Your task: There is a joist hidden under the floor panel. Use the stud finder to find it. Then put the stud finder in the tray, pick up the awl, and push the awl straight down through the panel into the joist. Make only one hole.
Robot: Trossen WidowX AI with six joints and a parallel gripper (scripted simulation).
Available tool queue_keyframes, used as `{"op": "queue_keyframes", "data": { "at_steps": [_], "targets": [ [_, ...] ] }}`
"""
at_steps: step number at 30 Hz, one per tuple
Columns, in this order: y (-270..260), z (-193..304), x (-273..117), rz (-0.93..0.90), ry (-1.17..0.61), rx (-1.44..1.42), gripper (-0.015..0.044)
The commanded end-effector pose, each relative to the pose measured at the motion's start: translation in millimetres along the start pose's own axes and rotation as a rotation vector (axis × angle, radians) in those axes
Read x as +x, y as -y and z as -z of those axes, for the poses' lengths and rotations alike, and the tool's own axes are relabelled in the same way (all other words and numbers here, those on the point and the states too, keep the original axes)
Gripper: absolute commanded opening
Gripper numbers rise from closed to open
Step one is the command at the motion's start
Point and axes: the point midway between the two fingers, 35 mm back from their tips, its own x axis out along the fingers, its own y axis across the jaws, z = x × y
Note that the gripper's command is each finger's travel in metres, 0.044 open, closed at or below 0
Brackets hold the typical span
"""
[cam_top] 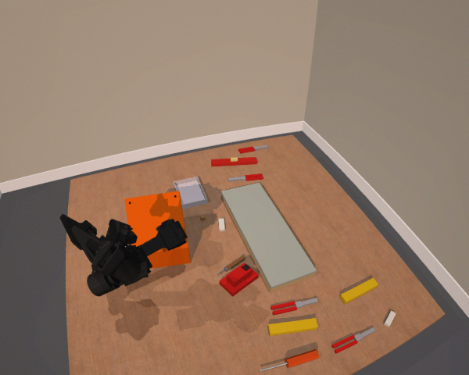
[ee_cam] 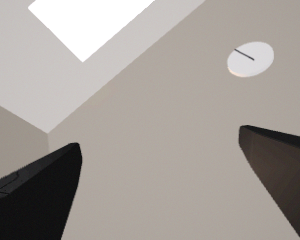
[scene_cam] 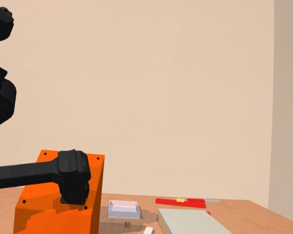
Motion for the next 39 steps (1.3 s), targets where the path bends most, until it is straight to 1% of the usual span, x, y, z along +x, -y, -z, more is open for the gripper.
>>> {"op": "queue_keyframes", "data": {
  "at_steps": [1, 2, 6, 9, 12, 16, 22, 28, 34, 39],
  "targets": [
    [-2, -2, 0, -0.007, 0.003, 0.011, 0.0426],
    [-8, -7, 0, -0.030, 0.011, 0.042, 0.0440],
    [-50, -47, -4, -0.215, 0.068, 0.276, 0.0440],
    [-82, -82, -14, -0.375, 0.104, 0.445, 0.0440],
    [-111, -118, -32, -0.550, 0.130, 0.601, 0.0440],
    [-143, -166, -67, -0.804, 0.148, 0.784, 0.0440],
    [-173, -229, -137, -1.207, 0.136, 0.985, 0.0440],
    [-180, -272, -216, -1.608, 0.077, 1.085, 0.0440],
    [-163, -302, -308, -2.058, -0.023, 1.089, 0.0440],
    [-130, -309, -384, -2.443, -0.131, 0.986, 0.0440]
  ]
}}
